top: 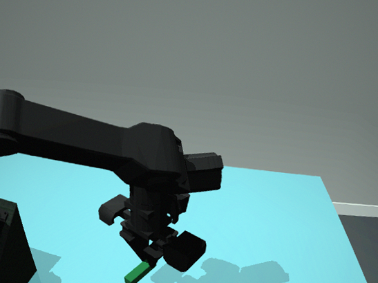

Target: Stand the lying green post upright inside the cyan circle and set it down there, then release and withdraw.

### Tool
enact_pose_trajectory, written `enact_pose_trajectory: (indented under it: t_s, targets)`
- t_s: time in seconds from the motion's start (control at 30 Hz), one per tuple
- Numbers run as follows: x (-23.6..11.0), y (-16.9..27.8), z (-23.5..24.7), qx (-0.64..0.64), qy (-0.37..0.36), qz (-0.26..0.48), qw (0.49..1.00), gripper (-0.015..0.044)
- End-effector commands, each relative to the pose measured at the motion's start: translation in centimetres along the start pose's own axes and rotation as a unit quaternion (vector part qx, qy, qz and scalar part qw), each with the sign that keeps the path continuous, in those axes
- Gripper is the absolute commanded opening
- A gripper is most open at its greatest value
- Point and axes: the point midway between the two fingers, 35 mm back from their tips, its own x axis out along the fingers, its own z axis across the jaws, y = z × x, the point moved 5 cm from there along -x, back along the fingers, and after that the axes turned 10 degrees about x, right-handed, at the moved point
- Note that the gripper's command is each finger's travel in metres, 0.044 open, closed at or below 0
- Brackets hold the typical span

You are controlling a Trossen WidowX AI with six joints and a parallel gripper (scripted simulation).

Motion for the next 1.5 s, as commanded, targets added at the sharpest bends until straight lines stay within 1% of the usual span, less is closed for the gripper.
enact_pose_trajectory:
  t_s: [0.0,0.17,0.33,1.47]
  targets:
    - [-0.2,-1.4,0.6,-0.026,0.001,-0.001,1.0,0.0023]
    - [-0.3,-2.6,1.3,-0.052,0.002,0.002,0.999,0.0023]
    - [-0.2,-2.7,1.4,-0.056,-0.001,0.001,0.998,0.0023]
    - [2.2,-1.7,1.4,-0.06,-0.107,-0.074,0.99,0.0023]
